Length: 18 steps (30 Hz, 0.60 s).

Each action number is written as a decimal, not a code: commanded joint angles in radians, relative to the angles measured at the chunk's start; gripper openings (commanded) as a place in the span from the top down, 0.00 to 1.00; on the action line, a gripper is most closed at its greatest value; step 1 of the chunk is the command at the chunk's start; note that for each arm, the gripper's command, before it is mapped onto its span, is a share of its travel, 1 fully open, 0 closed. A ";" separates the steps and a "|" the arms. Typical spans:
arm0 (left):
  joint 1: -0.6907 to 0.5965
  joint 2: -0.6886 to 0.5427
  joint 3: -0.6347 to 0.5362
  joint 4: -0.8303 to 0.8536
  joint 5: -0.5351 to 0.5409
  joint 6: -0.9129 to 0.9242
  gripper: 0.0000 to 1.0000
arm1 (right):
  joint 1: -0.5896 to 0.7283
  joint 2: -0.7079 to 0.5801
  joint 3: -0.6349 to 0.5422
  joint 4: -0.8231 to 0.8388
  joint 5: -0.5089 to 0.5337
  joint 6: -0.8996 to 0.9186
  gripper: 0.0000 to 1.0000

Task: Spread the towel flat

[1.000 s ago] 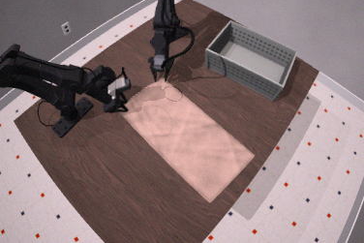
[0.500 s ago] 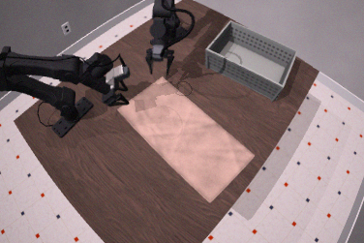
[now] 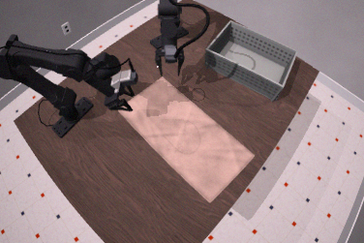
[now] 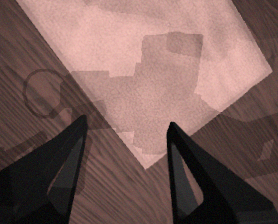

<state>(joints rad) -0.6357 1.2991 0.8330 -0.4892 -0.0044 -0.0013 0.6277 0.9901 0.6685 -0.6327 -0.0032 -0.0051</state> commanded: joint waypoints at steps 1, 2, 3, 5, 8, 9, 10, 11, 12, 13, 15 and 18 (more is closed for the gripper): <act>0.045 0.057 0.106 -0.044 0.007 -0.006 0.36 | -0.057 0.069 0.089 -0.019 0.002 0.003 0.36; 0.044 0.059 0.110 -0.047 -0.003 -0.006 0.36 | -0.057 0.072 0.092 -0.021 0.008 0.003 0.36; 0.044 0.063 0.114 -0.050 -0.004 -0.006 0.36 | -0.057 0.075 0.095 -0.015 0.007 0.003 0.36; 0.070 0.099 0.171 -0.068 -0.002 -0.006 0.36 | -0.090 0.118 0.144 -0.025 0.006 0.004 0.36; 0.079 0.120 0.200 -0.079 0.003 -0.006 0.36 | -0.102 0.141 0.168 -0.030 0.004 0.004 0.36; 0.076 0.120 0.201 -0.080 0.003 -0.006 0.36 | -0.102 0.142 0.169 -0.031 0.004 0.004 0.36; 0.067 0.086 0.202 -0.081 0.003 -0.005 0.36 | -0.093 0.125 0.149 -0.018 0.000 0.001 0.36; 0.066 0.086 0.202 -0.081 0.003 -0.005 0.36 | -0.092 0.125 0.149 -0.019 0.000 0.001 0.36; 0.066 0.086 0.202 -0.081 0.003 -0.005 0.36 | -0.092 0.125 0.149 -0.019 0.000 0.001 0.36; 0.066 0.086 0.203 -0.081 0.003 -0.005 0.36 | -0.092 0.125 0.149 -0.019 0.000 0.001 0.36; 0.066 0.086 0.203 -0.081 0.003 -0.005 0.36 | -0.092 0.125 0.149 -0.019 0.000 0.001 0.36; 0.066 0.084 0.202 -0.064 0.003 -0.005 0.36 | -0.092 0.125 0.149 -0.019 0.000 0.001 0.36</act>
<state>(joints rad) -0.5655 1.4117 1.0027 -0.5636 -0.0021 -0.0013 0.5343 1.1183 0.8074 -0.6491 -0.0040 -0.0051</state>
